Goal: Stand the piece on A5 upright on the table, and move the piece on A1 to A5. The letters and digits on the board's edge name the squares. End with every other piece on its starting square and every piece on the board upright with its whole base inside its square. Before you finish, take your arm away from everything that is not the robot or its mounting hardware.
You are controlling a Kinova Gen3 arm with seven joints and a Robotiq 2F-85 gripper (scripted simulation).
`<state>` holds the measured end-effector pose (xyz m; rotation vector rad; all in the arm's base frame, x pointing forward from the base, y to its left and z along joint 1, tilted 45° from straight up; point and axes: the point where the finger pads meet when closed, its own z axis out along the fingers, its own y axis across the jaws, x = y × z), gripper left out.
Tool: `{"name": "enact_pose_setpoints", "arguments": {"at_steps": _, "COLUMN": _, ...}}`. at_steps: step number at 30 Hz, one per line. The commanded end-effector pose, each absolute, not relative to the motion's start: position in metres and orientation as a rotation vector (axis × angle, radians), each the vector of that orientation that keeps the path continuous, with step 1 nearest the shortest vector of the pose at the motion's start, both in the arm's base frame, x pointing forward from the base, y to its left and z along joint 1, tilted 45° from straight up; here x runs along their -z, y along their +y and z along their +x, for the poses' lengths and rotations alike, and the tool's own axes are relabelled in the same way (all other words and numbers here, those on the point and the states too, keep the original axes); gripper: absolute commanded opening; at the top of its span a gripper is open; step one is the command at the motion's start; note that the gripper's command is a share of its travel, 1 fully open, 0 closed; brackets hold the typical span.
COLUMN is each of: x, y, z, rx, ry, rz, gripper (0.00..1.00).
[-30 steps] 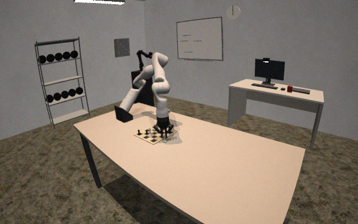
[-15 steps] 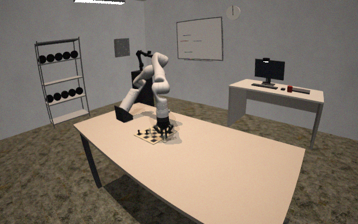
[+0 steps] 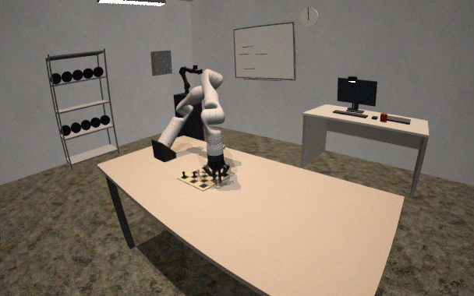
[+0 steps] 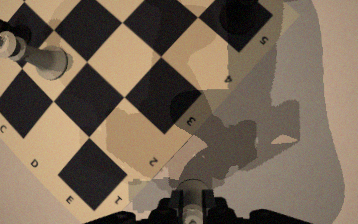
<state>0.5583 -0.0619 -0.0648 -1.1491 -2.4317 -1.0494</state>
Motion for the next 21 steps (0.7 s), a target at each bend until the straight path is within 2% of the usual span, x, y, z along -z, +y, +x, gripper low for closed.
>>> {"name": "enact_pose_setpoints", "arguments": {"at_steps": 1, "x": 0.0641, "y": -0.0631, "z": 0.5588, "rx": 1.050, "ry": -2.433, "rz": -1.151, "gripper": 0.00}}
{"name": "enact_pose_setpoints", "arguments": {"at_steps": 21, "x": 0.0657, "y": -0.0615, "z": 0.5590, "rx": 1.050, "ry": -2.433, "rz": -1.151, "gripper": 0.00}}
